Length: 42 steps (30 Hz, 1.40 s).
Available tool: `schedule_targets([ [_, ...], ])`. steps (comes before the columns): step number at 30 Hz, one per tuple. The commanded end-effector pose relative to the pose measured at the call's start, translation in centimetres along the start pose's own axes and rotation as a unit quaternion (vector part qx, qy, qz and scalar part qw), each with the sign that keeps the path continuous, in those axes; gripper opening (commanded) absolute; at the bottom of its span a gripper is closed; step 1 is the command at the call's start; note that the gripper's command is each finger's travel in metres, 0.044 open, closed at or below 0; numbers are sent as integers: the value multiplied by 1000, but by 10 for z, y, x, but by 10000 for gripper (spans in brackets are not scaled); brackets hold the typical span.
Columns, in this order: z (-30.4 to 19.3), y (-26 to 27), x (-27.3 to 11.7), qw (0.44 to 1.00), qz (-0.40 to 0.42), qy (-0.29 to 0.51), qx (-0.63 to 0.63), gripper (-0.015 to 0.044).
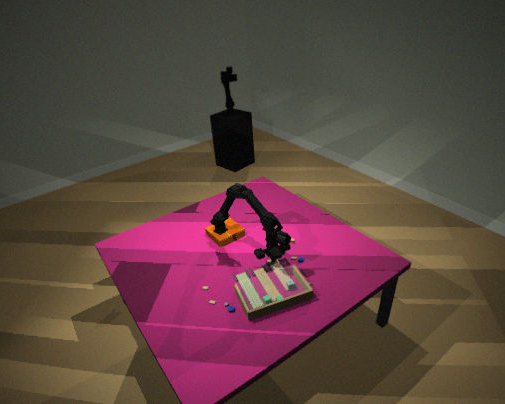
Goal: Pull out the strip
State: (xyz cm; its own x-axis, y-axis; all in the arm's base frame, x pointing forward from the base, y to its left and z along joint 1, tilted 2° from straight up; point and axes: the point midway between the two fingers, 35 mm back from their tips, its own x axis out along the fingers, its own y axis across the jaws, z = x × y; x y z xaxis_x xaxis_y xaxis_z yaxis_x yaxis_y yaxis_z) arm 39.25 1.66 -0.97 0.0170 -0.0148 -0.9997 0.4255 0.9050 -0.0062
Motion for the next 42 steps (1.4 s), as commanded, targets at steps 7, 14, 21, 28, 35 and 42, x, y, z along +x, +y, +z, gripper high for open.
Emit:
schedule_targets([
  [7,-20,0,4,1000,-2,9,1,0],
  [14,-31,0,5,1000,-2,10,1,0],
  [21,-42,1,5,1000,-2,10,1,0],
  [28,-53,1,5,1000,-2,11,1,0],
  [35,-64,1,5,1000,-2,11,1,0],
  [42,-74,1,5,1000,-2,12,1,0],
])
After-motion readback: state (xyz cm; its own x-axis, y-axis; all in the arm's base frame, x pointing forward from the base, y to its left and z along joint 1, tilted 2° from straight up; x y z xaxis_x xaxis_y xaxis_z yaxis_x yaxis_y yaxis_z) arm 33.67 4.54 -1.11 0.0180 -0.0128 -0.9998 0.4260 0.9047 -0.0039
